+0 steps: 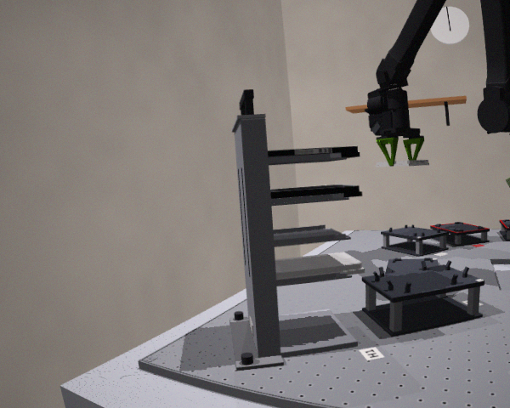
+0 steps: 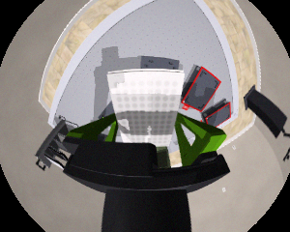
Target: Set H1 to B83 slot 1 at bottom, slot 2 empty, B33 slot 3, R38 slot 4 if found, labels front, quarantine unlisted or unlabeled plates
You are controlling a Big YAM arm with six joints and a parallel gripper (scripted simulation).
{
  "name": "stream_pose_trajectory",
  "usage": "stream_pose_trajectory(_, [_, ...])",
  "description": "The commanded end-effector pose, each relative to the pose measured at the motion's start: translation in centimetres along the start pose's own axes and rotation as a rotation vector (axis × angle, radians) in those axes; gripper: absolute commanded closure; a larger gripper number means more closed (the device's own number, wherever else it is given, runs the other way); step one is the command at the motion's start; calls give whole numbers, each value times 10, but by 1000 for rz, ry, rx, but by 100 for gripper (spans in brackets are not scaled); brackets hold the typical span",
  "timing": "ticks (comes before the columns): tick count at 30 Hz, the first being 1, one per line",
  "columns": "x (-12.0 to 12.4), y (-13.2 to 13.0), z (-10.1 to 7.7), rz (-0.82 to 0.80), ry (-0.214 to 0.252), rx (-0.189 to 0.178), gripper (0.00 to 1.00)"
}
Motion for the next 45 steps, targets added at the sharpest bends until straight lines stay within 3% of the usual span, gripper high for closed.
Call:
stream_pose_trajectory(1, [-11, -11, -7, -37, -20, 13, 14])
stream_pose_trajectory(6, [-19, -26, -14, -41, -36, 20, 14])
stream_pose_trajectory(8, [4, -28, 1, 16, 10, 4, 14])
stream_pose_trajectory(12, [2, -42, -5, 127, -9, 11, 14])
stream_pose_trajectory(25, [21, -76, -3, 387, 1, 8, 14])
stream_pose_trajectory(34, [21, -108, -12, 361, -27, 21, 14])
stream_pose_trajectory(36, [21, -108, -12, 361, -27, 21, 14])
stream_pose_trajectory(37, [33, -107, -6, 368, -8, 13, 14])
stream_pose_trajectory(45, [36, -136, -11, 364, -19, 19, 14])
Point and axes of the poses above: the point where the finger pads meet when closed, its own z axis out along the fingers, its own y axis across the jaws, x = y × z, the point moved 6 cm from there along -z, back along the fingers, and after that the axes turned 15 degrees about -z, right-handed, at the moved point
